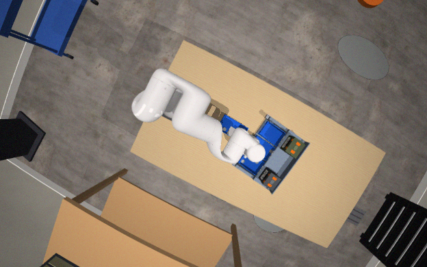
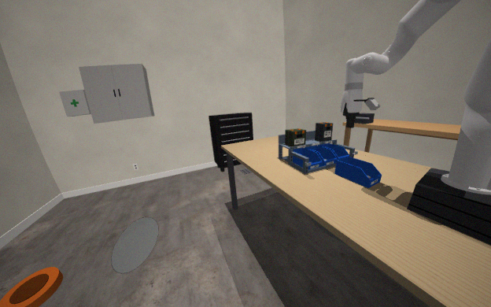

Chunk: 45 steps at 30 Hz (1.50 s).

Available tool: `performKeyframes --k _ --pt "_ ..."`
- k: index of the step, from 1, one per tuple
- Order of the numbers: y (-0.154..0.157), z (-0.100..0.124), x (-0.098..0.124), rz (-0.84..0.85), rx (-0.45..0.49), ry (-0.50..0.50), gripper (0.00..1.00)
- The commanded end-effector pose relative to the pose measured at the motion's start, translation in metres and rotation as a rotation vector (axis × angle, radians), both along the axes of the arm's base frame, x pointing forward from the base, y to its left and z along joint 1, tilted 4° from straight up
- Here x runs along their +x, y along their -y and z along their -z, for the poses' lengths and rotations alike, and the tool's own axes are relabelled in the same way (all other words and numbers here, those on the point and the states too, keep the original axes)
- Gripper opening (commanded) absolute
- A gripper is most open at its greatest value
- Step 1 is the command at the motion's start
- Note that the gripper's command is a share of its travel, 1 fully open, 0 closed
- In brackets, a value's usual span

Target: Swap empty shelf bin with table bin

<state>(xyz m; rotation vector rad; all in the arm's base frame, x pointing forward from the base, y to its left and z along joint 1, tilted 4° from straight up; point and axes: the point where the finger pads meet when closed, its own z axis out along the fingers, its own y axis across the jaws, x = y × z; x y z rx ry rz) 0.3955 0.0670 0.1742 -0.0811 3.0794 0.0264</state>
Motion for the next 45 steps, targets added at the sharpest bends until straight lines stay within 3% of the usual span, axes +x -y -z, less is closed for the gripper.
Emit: performKeyframes --k 1,21,27,38,45 --pt "0.000 -0.002 0.001 0.000 0.001 0.004 0.00" --pt "0.002 0.003 -0.002 -0.003 0.001 0.004 0.00" --pt "0.007 0.016 -0.012 -0.014 0.000 0.004 0.00" --pt "0.030 0.072 -0.059 -0.060 -0.003 0.005 0.00" --pt "0.033 0.081 -0.068 -0.067 -0.004 0.005 0.00"
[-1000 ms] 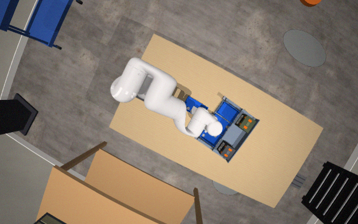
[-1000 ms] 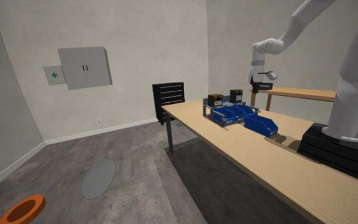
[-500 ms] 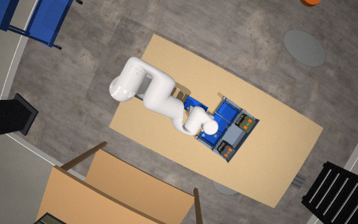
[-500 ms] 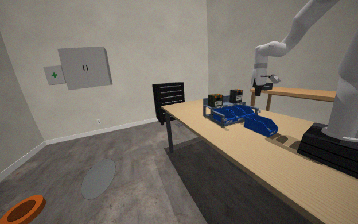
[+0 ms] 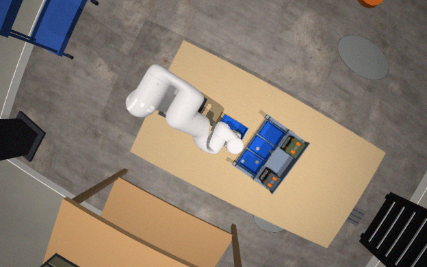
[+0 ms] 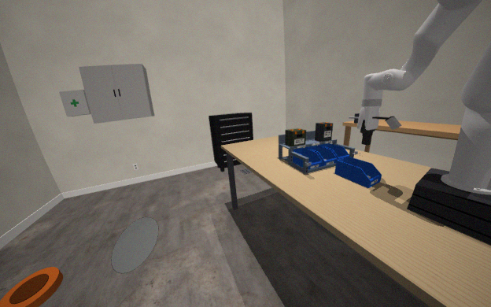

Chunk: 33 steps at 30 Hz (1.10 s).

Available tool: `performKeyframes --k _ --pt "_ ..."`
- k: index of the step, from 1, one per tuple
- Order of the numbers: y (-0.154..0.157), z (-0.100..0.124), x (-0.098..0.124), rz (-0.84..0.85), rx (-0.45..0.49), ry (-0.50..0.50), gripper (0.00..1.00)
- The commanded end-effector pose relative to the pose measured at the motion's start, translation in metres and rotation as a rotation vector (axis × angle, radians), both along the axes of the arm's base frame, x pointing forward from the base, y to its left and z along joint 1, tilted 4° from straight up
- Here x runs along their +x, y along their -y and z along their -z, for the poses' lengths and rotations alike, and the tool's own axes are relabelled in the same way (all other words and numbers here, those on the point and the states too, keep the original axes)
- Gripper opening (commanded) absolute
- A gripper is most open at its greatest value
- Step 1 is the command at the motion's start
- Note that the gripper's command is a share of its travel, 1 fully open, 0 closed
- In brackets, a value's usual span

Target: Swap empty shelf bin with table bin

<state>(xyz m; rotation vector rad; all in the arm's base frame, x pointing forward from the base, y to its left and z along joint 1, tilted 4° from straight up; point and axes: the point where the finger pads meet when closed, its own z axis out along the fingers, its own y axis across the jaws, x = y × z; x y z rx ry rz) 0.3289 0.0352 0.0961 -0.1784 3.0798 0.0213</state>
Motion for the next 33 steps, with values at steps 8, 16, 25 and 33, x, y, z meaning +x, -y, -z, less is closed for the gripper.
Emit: performKeyframes --k 8,16,25,33 --pt "0.0017 0.0027 -0.0020 -0.004 0.002 0.008 0.00" --pt "0.0017 0.0027 -0.0020 -0.004 0.002 0.008 0.00" --pt "0.0017 0.0027 -0.0020 -0.004 0.002 0.008 0.26" --pt "0.0017 0.0027 -0.0020 -0.004 0.002 0.008 0.26"
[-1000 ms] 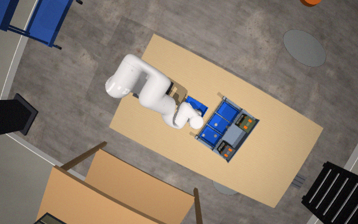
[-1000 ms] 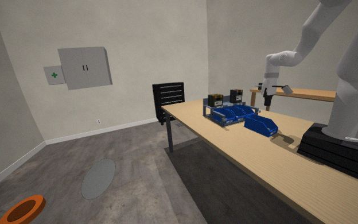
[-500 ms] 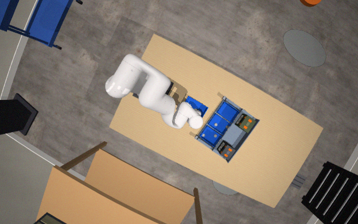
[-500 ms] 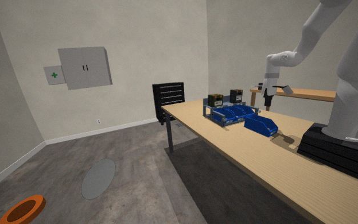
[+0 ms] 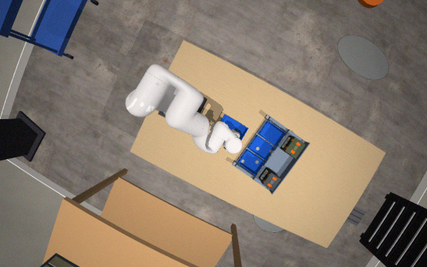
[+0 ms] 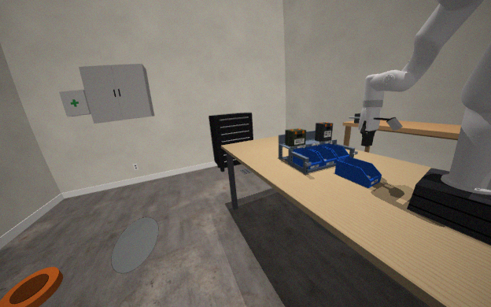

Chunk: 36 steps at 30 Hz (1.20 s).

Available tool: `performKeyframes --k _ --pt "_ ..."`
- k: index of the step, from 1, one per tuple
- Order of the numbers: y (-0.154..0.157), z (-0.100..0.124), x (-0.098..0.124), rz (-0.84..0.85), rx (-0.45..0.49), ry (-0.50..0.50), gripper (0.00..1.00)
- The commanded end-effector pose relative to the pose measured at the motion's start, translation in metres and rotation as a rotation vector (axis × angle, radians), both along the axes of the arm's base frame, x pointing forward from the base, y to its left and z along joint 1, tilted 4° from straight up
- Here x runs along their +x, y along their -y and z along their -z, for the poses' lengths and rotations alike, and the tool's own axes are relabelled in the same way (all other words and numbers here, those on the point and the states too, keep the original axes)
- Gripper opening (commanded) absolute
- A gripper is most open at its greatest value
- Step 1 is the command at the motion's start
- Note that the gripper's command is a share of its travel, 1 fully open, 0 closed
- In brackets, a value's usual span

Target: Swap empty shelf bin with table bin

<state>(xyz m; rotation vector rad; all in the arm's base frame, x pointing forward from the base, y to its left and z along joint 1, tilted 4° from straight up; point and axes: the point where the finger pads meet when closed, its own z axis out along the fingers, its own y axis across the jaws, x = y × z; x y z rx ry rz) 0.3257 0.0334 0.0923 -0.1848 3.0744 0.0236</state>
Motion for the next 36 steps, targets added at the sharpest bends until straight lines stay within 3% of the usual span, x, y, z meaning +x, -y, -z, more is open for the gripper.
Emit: performKeyframes --k 1,36 --pt "-0.0001 -0.0011 0.0012 0.000 0.000 0.003 0.26" --pt "-0.0002 0.0021 0.0015 0.000 0.000 0.003 0.26"
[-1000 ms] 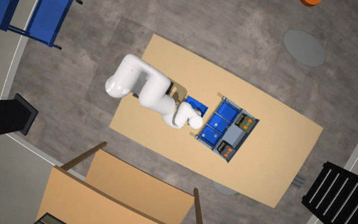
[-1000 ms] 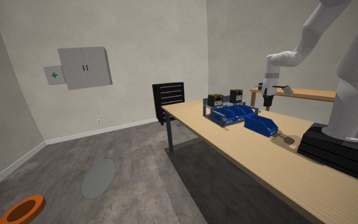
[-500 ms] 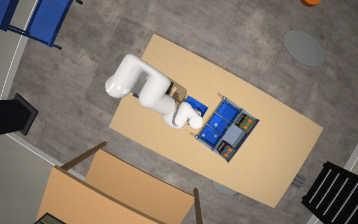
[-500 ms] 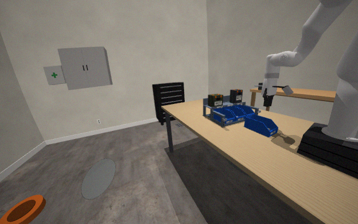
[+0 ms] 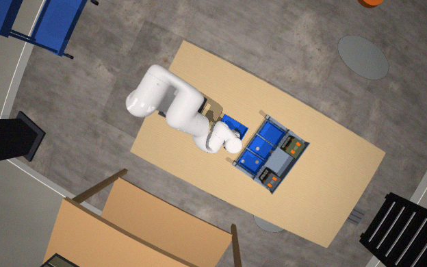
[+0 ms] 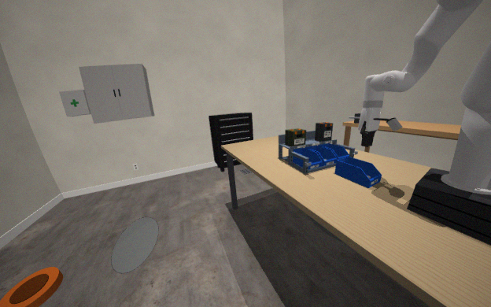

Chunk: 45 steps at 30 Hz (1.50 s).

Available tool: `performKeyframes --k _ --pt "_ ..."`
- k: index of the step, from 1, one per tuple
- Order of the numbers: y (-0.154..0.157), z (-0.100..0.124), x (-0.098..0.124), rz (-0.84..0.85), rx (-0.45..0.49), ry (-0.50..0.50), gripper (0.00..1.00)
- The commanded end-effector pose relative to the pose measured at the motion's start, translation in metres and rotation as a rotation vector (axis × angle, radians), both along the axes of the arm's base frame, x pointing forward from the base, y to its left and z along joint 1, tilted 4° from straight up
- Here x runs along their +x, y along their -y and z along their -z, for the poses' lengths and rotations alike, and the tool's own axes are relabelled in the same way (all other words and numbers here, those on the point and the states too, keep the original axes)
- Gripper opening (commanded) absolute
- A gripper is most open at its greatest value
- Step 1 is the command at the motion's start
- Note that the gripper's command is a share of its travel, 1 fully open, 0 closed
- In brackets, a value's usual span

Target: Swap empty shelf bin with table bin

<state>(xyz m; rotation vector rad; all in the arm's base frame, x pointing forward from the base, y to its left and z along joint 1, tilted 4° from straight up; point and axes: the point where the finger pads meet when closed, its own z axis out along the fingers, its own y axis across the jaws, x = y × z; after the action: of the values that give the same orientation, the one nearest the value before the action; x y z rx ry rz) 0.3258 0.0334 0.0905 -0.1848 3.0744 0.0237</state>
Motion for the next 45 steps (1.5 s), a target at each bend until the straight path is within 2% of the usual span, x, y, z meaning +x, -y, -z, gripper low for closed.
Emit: performKeyframes --k 1,15,30,45 --pt "0.000 0.001 0.001 0.000 0.000 0.003 0.26" --pt "0.000 0.019 0.003 0.000 0.000 0.003 0.26" --pt "-0.001 0.050 0.005 0.000 0.000 0.003 0.26" --pt "-0.001 0.064 0.006 0.000 0.000 0.003 0.26"
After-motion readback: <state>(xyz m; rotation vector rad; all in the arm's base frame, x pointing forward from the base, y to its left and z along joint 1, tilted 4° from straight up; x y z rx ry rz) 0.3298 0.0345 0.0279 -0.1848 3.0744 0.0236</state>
